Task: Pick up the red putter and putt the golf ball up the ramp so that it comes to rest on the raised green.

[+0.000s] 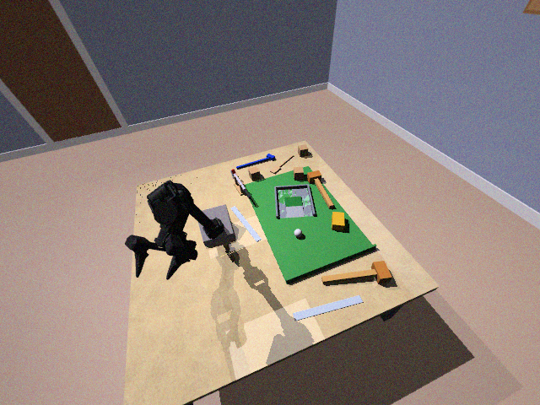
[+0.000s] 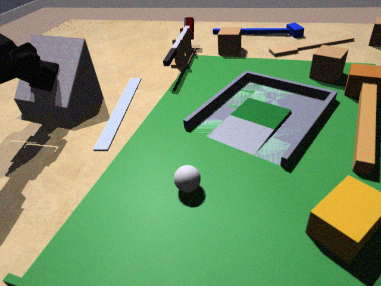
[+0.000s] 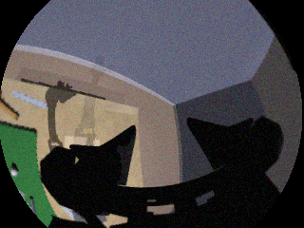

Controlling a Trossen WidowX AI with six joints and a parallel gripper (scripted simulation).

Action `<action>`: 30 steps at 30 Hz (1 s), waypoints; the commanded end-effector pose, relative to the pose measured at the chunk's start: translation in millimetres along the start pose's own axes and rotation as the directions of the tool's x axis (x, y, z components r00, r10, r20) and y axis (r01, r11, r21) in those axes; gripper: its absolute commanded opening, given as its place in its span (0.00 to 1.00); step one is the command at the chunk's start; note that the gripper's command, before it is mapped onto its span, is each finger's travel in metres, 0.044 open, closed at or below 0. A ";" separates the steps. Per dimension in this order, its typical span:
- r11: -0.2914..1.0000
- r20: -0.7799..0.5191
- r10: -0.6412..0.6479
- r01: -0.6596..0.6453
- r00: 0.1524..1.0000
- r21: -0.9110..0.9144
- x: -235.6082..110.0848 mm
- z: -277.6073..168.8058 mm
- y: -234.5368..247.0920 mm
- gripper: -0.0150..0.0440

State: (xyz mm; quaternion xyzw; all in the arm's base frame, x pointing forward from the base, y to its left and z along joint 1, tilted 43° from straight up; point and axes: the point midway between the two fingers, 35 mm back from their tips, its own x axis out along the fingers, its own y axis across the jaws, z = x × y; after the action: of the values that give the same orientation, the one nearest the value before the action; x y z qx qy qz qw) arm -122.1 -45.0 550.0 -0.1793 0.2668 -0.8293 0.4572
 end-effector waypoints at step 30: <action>0.297 0.019 0.888 -0.542 0.459 -0.786 -93.5 109.8 420.1 1.00</action>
State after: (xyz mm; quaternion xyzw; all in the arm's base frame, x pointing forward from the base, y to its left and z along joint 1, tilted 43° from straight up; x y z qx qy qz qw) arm 224.7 -193.6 409.4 -0.3578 0.4671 -0.3499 0.7289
